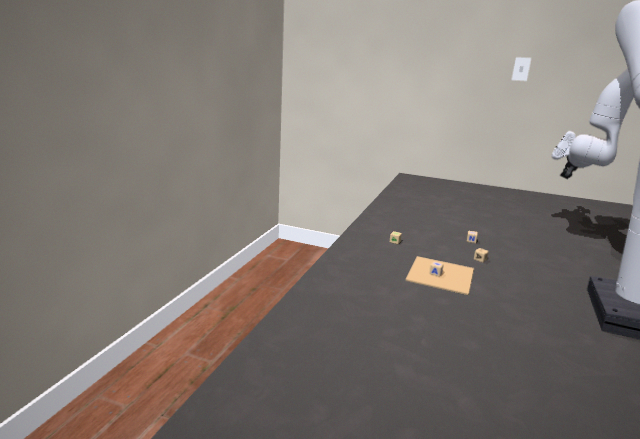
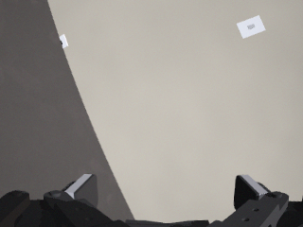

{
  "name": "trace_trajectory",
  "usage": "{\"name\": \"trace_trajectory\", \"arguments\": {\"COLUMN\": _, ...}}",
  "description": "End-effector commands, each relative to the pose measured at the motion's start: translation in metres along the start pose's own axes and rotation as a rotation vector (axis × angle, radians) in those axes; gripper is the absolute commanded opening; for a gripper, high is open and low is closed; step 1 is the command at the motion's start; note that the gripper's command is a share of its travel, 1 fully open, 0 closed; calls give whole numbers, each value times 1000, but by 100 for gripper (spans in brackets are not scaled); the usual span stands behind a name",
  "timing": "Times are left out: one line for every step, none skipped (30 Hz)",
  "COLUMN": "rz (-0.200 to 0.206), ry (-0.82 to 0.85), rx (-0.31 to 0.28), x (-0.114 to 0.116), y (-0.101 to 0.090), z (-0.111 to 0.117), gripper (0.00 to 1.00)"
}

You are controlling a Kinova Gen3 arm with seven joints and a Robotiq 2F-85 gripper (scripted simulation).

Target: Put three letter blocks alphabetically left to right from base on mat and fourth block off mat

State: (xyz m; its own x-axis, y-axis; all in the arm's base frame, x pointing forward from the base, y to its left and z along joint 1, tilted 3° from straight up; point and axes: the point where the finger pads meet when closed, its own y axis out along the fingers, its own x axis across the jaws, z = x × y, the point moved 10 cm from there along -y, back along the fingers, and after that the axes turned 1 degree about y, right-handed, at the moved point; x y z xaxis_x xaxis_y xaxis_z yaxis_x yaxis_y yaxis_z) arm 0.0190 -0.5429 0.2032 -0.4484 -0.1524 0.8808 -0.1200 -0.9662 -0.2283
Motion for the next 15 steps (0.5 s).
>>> {"name": "trace_trajectory", "arguments": {"rz": 9, "ry": 13, "rx": 8, "x": -5, "y": -3, "z": 13, "gripper": 100}}
{"name": "trace_trajectory", "arguments": {"rz": 13, "ry": 21, "rx": 5, "x": -7, "y": -4, "z": 17, "gripper": 100}}
{"name": "trace_trajectory", "arguments": {"rz": 17, "ry": 28, "rx": 2, "x": -10, "y": -5, "z": 21, "gripper": 100}}
{"name": "trace_trajectory", "arguments": {"rz": 22, "ry": 37, "rx": -1, "x": -13, "y": -7, "z": 25, "gripper": 100}}
{"name": "trace_trajectory", "arguments": {"rz": 28, "ry": 45, "rx": -5, "x": -15, "y": -8, "z": 29, "gripper": 100}}
{"name": "trace_trajectory", "arguments": {"rz": 34, "ry": 55, "rx": -9, "x": -18, "y": -10, "z": 33, "gripper": 100}}
{"name": "trace_trajectory", "arguments": {"rz": 41, "ry": 64, "rx": -13, "x": -22, "y": -12, "z": 38, "gripper": 100}}
{"name": "trace_trajectory", "arguments": {"rz": 48, "ry": 75, "rx": -18, "x": -25, "y": -14, "z": 43, "gripper": 100}}
{"name": "trace_trajectory", "arguments": {"rz": 56, "ry": 85, "rx": -22, "x": -29, "y": -17, "z": 48, "gripper": 100}}
{"name": "trace_trajectory", "arguments": {"rz": 64, "ry": 96, "rx": -27, "x": -33, "y": -19, "z": 53, "gripper": 100}}
{"name": "trace_trajectory", "arguments": {"rz": 64, "ry": 96, "rx": -27, "x": -33, "y": -19, "z": 53, "gripper": 100}}
{"name": "trace_trajectory", "arguments": {"rz": 64, "ry": 96, "rx": -27, "x": -33, "y": -19, "z": 53, "gripper": 100}}
{"name": "trace_trajectory", "arguments": {"rz": 73, "ry": 107, "rx": -33, "x": -37, "y": -22, "z": 58, "gripper": 100}}
{"name": "trace_trajectory", "arguments": {"rz": 83, "ry": 119, "rx": -38, "x": -41, "y": -25, "z": 64, "gripper": 100}}
{"name": "trace_trajectory", "arguments": {"rz": 94, "ry": 131, "rx": -44, "x": -46, "y": -29, "z": 69, "gripper": 100}}
